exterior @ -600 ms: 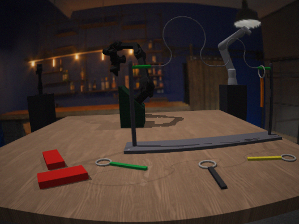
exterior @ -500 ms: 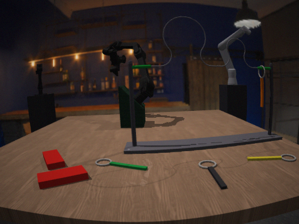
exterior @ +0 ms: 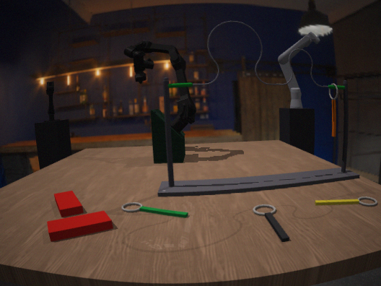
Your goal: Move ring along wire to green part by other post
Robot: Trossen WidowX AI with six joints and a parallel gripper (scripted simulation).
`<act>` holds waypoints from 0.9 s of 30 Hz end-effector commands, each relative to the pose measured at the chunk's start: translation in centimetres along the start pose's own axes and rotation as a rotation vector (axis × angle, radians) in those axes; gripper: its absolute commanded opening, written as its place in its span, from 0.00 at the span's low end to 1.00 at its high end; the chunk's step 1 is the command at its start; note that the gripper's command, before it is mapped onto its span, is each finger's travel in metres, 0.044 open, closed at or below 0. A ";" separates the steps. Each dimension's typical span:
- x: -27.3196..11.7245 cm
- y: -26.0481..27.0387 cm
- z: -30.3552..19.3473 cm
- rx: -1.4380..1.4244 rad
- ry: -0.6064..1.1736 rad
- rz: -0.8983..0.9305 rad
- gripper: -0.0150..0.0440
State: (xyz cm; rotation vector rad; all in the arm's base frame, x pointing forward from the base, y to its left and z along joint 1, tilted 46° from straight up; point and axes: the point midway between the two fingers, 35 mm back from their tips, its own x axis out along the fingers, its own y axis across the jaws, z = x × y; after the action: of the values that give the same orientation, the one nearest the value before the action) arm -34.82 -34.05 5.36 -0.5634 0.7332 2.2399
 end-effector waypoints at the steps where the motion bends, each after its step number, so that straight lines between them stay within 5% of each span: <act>1: -2.5 -0.1 -1.3 -0.069 0.048 0.047 0.53; 27: -23.8 -4.0 -7.4 -0.547 0.396 0.534 0.53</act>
State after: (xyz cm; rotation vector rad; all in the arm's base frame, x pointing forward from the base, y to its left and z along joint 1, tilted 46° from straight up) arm -16.99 -47.27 11.62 -1.1569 0.5180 2.8333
